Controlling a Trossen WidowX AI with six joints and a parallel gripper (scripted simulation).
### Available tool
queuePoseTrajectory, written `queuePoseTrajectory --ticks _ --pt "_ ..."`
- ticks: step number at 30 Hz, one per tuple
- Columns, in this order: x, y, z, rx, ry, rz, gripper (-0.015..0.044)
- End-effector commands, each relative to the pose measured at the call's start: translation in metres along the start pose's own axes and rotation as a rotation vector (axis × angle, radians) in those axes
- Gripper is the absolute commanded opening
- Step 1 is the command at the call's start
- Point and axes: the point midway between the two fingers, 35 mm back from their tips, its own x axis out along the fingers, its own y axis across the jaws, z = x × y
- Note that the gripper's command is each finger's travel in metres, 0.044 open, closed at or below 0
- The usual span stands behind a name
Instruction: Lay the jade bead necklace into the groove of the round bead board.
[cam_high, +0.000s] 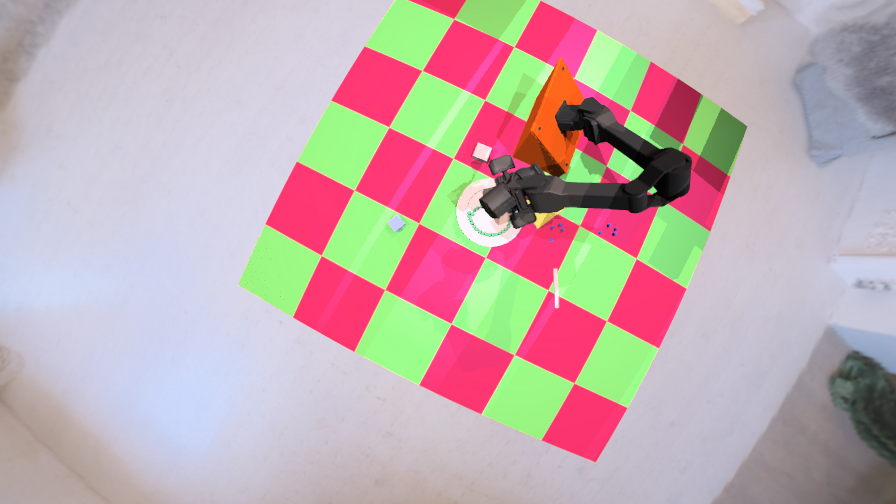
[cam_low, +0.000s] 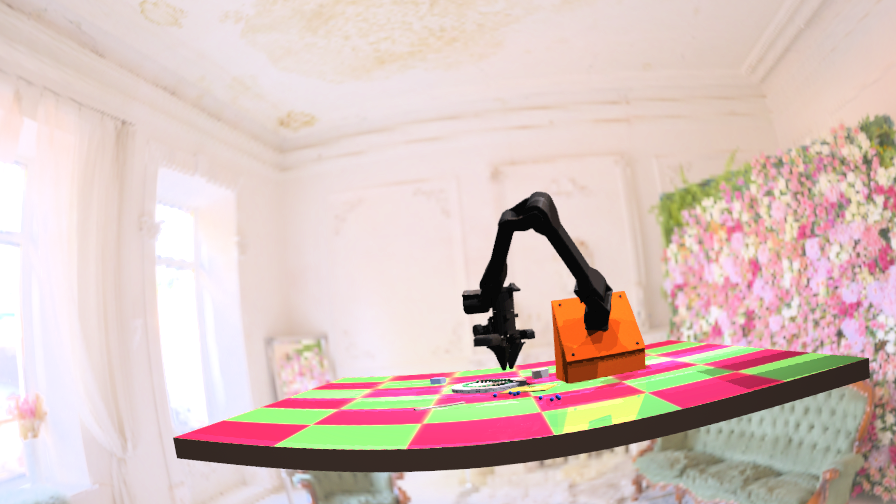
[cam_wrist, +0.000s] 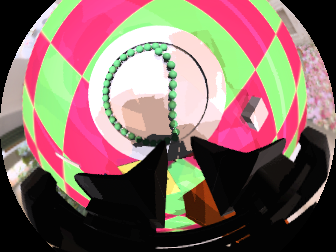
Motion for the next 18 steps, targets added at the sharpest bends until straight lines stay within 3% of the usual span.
queuePoseTrajectory --ticks 1,18 --pt "0.005 0.0 0.0 0.004 0.002 0.001 0.012" --pt "0.032 -0.001 -0.001 0.002 0.005 -0.001 0.012"
